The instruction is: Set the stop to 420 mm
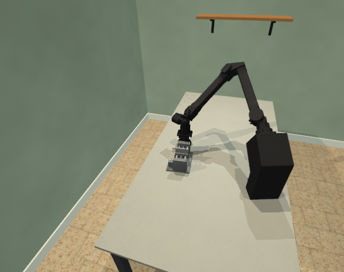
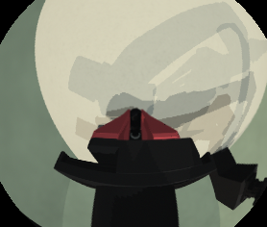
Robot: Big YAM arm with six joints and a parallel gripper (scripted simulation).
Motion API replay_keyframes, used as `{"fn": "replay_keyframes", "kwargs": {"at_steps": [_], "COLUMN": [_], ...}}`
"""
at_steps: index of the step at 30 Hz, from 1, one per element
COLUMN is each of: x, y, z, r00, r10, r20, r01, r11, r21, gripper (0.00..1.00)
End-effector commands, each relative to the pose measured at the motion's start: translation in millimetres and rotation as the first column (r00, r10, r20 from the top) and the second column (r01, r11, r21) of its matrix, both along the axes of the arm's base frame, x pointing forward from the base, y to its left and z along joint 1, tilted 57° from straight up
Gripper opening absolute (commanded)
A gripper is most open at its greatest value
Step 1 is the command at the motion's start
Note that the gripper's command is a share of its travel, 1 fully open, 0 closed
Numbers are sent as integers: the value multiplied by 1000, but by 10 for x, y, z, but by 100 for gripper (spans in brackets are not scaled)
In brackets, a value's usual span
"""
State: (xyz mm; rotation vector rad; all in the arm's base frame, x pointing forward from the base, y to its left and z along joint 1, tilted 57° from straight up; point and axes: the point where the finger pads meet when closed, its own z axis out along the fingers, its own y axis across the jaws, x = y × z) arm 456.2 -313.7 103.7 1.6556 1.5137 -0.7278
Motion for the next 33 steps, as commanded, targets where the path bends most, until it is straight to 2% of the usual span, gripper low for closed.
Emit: {"fn": "replay_keyframes", "kwargs": {"at_steps": [1, 6, 11, 24, 33], "x": [279, 343, 311, 442, 437], "y": [117, 130, 75, 215, 247], "z": [51, 85, 87, 164, 208], "r00": [999, 999, 999, 999, 999], "r10": [31, 36, 24, 37, 31], "r20": [22, 27, 27, 29, 31], "r01": [-31, -36, -24, -37, -31], "r11": [1000, 999, 1000, 999, 1000], "r21": [4, -2, -2, -3, 0], "gripper": [6, 6, 6, 6, 6]}}
